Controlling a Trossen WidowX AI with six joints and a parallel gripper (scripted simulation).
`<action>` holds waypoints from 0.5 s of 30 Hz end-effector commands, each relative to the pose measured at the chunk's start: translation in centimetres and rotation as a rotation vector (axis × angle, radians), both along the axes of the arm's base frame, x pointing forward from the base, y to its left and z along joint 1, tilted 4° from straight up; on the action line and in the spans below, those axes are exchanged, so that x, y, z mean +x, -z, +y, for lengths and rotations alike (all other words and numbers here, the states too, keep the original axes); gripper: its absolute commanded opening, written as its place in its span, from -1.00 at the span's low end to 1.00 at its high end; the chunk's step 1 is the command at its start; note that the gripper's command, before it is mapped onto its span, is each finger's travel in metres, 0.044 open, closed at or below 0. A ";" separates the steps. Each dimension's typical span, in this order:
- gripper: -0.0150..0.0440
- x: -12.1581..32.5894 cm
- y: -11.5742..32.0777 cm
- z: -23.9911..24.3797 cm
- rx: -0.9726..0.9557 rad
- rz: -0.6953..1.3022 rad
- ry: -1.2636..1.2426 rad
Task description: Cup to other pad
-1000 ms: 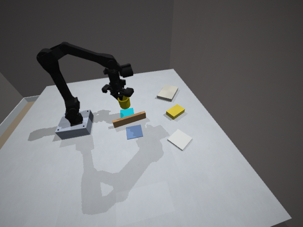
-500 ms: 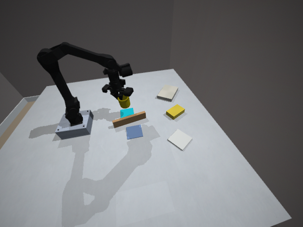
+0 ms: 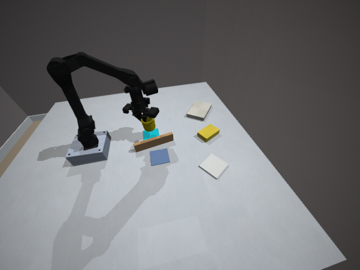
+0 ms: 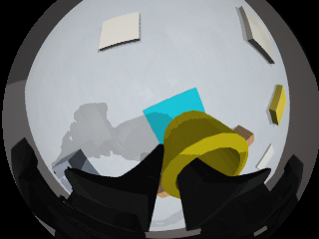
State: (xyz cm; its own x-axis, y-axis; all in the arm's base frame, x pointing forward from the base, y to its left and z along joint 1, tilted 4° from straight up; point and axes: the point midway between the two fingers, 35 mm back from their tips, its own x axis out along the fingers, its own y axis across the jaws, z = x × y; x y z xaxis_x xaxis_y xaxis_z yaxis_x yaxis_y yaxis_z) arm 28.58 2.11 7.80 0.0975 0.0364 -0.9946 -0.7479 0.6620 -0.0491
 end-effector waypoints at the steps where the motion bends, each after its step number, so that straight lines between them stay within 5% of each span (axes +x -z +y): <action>1: -0.49 -0.1 0.9 0.0 -0.006 0.014 0.003; 15: -0.49 0.1 3.1 0.2 -0.006 0.014 0.003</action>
State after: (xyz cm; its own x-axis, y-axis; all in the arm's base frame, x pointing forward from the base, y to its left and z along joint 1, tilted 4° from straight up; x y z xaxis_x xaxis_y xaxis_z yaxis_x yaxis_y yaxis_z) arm 28.78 2.34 5.42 0.0973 0.0367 -0.9946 -0.7479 0.6620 -0.0488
